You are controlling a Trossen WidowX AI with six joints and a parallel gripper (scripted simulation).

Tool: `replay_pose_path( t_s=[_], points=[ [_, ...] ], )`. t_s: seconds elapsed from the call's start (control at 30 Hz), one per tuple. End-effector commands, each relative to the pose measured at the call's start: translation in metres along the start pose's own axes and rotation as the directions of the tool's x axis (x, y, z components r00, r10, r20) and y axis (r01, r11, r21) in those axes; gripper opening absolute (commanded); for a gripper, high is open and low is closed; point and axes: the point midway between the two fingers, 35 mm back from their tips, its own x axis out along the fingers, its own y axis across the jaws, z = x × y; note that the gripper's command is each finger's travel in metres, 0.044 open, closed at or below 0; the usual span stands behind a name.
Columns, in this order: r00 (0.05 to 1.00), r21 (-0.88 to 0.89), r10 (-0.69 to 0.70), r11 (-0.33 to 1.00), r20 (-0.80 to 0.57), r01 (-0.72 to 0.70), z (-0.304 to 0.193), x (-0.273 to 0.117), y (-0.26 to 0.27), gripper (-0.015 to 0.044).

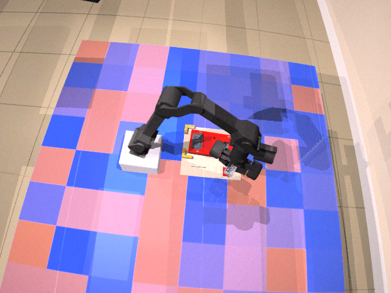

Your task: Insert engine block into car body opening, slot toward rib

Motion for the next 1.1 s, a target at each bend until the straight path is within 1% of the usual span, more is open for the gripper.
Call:
replay_pose_path(
  t_s=[0.0,0.23,0.5,0.77,1.07],
  points=[
    [1.000,0.093,-0.007,0.996,-0.003,0.007,0.010,0.002,0.004,0.0000],
    [1.000,0.266,-0.006,0.964,-0.002,0.006,0.030,0.010,0.013,0.0000],
    [1.000,0.454,-0.005,0.891,0.000,0.004,0.052,0.018,0.026,0.0000],
    [1.000,0.624,-0.004,0.781,0.002,0.001,0.072,0.026,0.040,0.0000],
    [1.000,0.785,-0.003,0.620,0.005,-0.002,0.091,0.034,0.058,0.0000]
  ],
)
